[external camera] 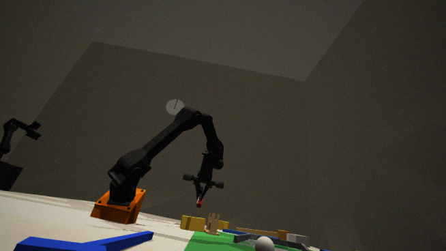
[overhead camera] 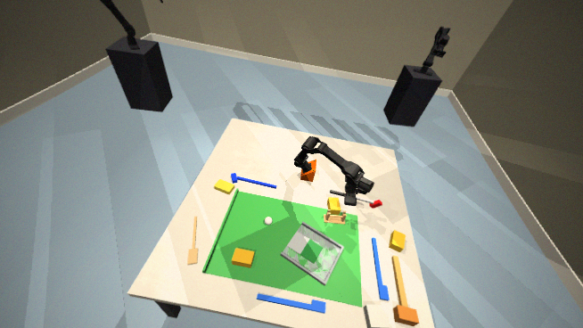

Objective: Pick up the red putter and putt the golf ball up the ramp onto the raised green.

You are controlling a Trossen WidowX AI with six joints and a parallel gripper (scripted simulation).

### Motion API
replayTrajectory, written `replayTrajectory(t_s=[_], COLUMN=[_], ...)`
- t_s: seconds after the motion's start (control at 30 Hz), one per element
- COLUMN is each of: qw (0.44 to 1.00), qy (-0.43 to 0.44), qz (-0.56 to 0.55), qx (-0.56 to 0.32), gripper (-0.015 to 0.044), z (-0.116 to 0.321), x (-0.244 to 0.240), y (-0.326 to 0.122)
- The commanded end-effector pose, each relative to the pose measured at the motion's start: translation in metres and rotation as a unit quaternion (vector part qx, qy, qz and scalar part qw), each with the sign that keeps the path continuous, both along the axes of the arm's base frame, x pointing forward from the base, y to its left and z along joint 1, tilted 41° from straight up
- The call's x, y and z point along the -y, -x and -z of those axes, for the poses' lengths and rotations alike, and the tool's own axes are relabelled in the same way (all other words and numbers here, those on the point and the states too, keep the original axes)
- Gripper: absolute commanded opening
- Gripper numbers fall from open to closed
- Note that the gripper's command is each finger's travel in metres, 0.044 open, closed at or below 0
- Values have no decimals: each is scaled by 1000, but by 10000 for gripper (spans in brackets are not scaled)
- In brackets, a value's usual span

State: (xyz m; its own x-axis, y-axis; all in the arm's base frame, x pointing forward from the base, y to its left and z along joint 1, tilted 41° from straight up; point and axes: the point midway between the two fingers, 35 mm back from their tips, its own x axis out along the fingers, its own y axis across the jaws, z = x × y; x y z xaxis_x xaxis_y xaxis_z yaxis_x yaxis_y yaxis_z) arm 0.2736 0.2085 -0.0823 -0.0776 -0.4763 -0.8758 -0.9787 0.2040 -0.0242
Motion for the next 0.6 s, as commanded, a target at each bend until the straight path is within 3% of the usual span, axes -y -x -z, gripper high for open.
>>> replayTrajectory(t_s=[0.0,0.57], qw=[998,954], qy=[-1,25], qz=[54,249], qx=[42,166], gripper=[0,0], z=[-25,-105], x=[15,98], y=[-15,-44])
